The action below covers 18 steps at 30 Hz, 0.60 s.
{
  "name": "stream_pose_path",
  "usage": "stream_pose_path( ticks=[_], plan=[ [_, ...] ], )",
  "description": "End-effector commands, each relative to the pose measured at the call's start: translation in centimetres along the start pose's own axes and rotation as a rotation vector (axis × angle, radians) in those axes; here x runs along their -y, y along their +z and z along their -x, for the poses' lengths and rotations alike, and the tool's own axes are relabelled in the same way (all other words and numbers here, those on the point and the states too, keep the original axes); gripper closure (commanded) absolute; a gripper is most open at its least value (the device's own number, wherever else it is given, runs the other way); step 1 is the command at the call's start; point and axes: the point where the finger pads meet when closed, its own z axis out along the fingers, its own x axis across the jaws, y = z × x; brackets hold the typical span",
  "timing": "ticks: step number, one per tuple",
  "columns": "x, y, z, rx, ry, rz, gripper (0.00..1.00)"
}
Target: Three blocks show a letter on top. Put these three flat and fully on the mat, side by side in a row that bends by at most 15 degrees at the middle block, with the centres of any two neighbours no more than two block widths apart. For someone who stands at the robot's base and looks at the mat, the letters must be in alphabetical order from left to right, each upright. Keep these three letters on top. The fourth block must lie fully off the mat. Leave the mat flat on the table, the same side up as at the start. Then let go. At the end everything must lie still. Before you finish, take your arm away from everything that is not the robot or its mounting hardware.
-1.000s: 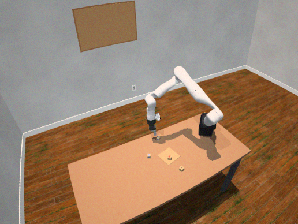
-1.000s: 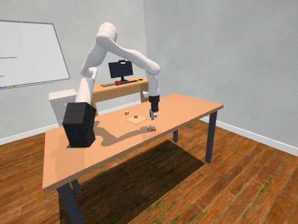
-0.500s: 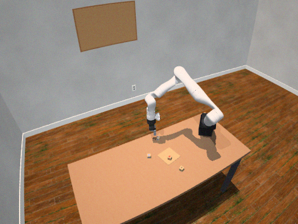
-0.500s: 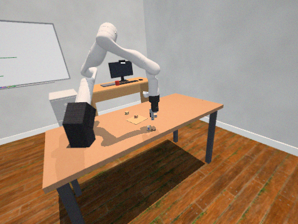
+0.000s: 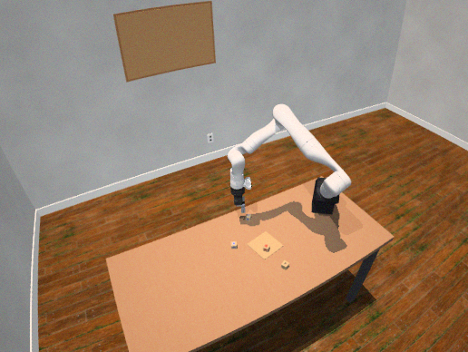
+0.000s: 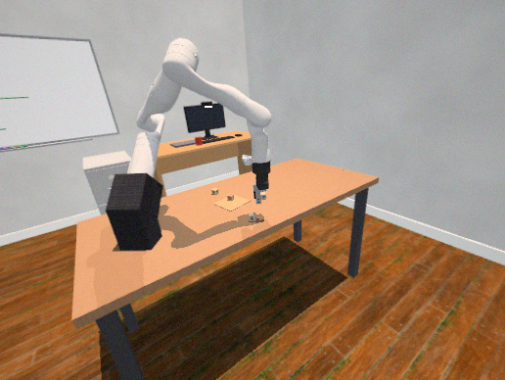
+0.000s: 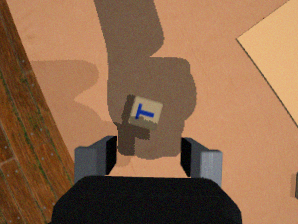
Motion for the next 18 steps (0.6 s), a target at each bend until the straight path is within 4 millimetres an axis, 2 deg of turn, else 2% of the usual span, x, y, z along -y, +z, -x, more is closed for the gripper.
stream_pose_path(
  ticks=[1,6,10,12,17,18],
  plan=[
    [0.1,0.0,0.2,0.002,-0.015,0.002,0.00],
    [0.1,0.0,0.2,0.002,-0.015,0.002,0.00],
    [-0.3,-0.3,-0.7,0.003,-0.040,0.010,0.00],
    [-0.3,-0.6,-2.1,0.001,-0.087,0.013,0.00],
    [0.3,-1.9,-7.2,-0.001,-0.277,0.023,0.00],
    [0.3,-1.9,-7.2,-0.001,-0.277,0.023,0.00]
  ],
)
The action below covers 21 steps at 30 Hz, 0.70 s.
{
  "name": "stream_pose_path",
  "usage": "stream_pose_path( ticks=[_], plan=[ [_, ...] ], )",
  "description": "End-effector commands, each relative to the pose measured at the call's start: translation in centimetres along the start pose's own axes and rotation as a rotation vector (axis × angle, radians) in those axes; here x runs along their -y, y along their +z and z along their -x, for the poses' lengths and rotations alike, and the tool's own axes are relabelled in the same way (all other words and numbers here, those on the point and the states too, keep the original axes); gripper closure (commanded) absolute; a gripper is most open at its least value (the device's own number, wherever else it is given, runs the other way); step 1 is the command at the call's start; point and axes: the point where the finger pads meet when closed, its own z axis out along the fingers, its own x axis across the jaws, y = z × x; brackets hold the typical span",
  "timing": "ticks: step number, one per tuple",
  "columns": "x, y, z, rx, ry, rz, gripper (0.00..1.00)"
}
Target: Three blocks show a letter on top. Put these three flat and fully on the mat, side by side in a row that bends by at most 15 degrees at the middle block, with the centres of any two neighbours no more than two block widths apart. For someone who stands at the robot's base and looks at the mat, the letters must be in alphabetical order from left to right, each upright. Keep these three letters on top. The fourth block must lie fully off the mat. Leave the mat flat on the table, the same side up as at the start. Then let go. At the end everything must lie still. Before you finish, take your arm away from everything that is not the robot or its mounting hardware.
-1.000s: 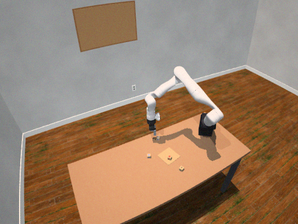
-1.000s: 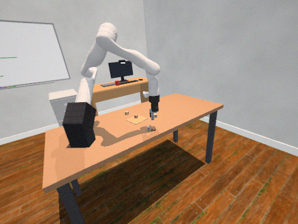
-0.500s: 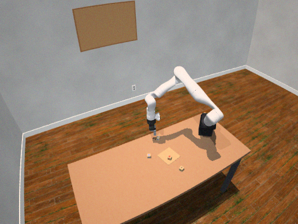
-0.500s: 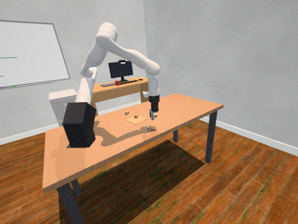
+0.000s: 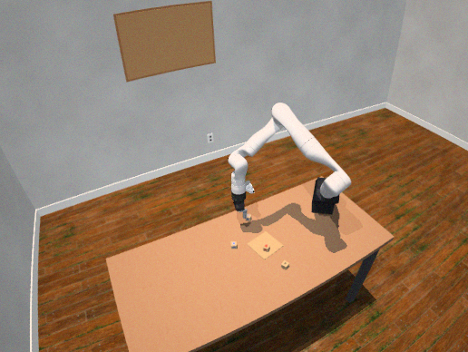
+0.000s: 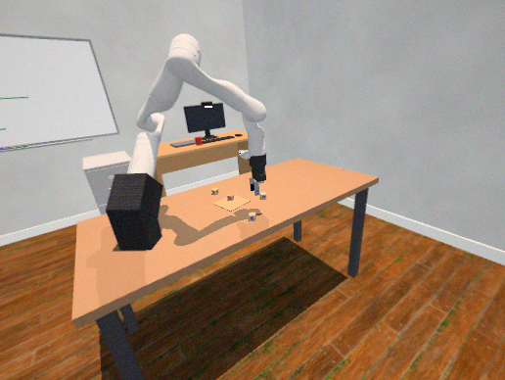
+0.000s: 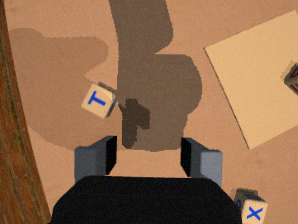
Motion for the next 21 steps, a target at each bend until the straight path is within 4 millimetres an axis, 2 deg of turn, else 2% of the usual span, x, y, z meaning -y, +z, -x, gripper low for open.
stream_pose_path(
  ticks=[1,3,9,15,16,18,21],
  plan=[
    [-0.1,-0.5,-1.4,0.014,-0.074,0.001,0.00],
    [0.0,-1.1,-4.2,0.013,-0.181,0.005,0.00],
    [1.0,-2.0,-9.3,0.012,-0.389,0.007,0.00],
    [2.9,-2.8,-14.1,0.008,-0.601,0.002,0.00],
    [3.4,-3.0,-14.9,0.006,-0.636,-0.001,0.00],
    [3.4,-3.0,-14.9,0.006,-0.636,-0.001,0.00],
    [5.0,-3.3,-17.3,0.008,-0.771,-0.005,0.00]
  ],
)
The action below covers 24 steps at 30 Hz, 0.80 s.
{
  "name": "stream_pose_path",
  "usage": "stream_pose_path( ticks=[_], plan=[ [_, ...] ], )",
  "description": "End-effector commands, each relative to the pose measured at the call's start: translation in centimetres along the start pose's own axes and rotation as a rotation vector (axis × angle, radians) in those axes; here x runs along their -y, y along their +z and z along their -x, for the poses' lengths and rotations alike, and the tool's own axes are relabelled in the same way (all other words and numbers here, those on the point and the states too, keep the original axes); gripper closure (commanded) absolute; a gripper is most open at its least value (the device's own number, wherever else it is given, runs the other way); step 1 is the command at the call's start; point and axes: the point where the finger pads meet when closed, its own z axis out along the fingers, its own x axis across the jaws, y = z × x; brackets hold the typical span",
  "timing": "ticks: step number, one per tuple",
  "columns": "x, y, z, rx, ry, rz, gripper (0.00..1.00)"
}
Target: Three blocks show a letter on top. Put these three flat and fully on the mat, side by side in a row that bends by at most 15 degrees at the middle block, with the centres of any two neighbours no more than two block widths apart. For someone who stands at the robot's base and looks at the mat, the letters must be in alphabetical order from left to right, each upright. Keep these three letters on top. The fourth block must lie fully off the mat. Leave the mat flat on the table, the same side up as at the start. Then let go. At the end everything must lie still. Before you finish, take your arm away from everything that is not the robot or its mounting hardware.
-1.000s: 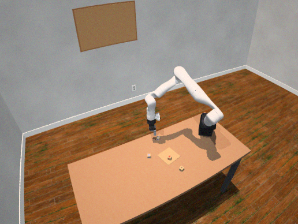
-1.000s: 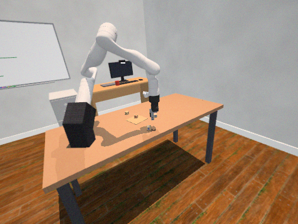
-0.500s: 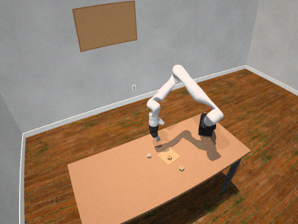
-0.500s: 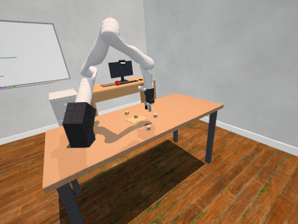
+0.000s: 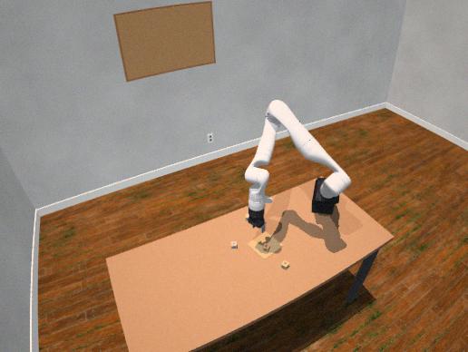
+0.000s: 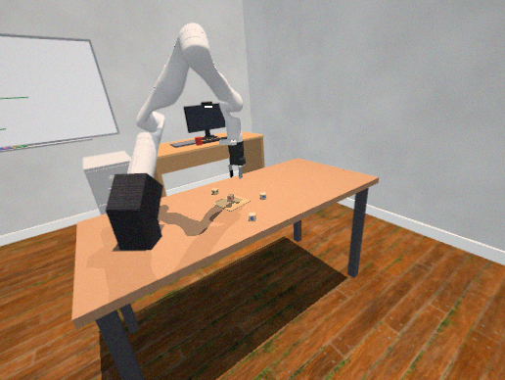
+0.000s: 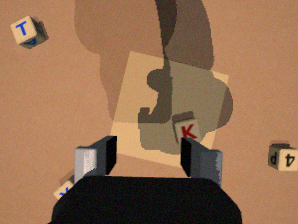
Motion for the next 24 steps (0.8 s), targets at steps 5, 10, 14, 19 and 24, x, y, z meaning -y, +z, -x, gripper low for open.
stream_pose_path(
  ticks=[5,10,14,19,24],
  plan=[
    [0.4,-0.5,-4.7,0.004,-0.230,-0.024,0.00],
    [0.5,-0.6,-5.2,0.005,-0.252,-0.025,0.00],
    [0.5,-0.6,-5.2,0.005,-0.252,-0.025,0.00],
    [0.4,-0.6,-5.1,0.006,-0.252,-0.024,0.00],
    [0.4,-0.6,-5.1,0.006,-0.252,-0.024,0.00]
  ],
)
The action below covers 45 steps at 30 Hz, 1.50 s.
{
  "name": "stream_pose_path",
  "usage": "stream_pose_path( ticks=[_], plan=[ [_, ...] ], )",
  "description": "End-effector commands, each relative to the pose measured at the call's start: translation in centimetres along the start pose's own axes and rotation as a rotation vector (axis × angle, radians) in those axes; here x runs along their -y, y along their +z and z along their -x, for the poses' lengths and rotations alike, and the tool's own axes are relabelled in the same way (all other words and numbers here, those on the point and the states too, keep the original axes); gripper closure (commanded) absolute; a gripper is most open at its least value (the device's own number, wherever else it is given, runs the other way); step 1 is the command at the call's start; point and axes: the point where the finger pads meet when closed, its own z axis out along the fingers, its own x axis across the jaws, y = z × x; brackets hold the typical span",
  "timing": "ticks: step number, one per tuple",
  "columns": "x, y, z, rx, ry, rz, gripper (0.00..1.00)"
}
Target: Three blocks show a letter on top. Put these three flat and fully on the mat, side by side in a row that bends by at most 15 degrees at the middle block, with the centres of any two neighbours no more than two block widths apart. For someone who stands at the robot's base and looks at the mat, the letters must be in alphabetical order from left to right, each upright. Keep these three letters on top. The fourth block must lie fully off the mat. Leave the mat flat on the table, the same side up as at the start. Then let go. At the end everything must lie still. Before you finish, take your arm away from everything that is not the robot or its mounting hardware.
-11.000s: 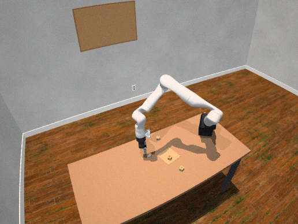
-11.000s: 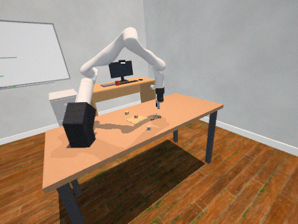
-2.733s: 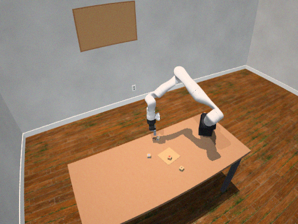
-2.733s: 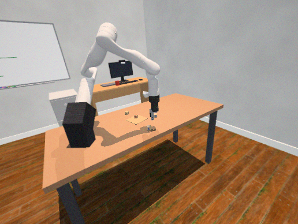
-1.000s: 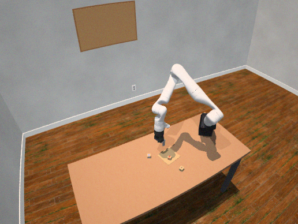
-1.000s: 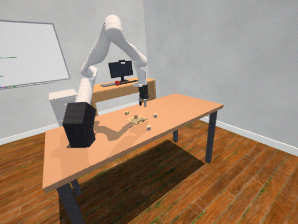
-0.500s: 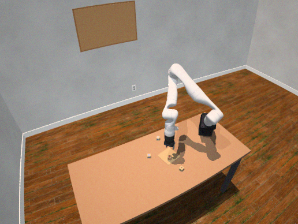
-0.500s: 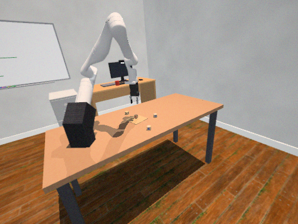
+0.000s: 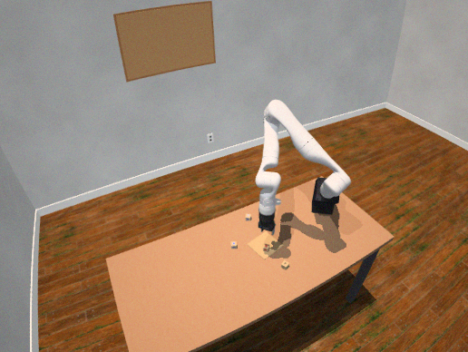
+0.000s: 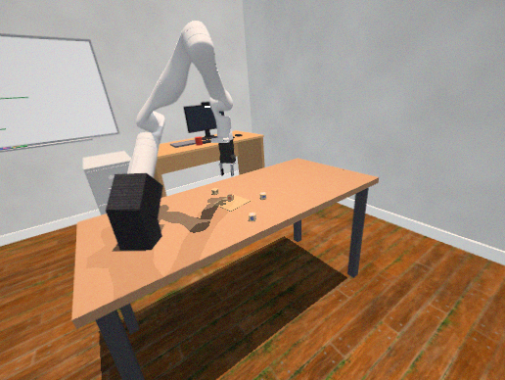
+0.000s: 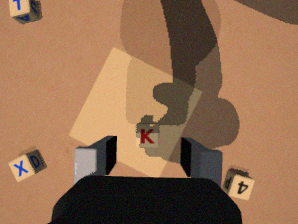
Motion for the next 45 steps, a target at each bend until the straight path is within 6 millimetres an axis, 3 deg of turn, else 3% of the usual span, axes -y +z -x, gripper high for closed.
stream_pose_path(
  ticks=[1,13,24,45],
  plan=[
    [0.0,0.0,0.0,0.005,-0.018,-0.002,0.00],
    [0.0,0.1,0.0,0.004,0.016,-0.002,0.00],
    [0.1,0.7,-0.3,-0.001,0.185,-0.003,0.00],
    [0.2,3.1,-1.2,-0.012,0.861,-0.013,0.00]
  ],
)
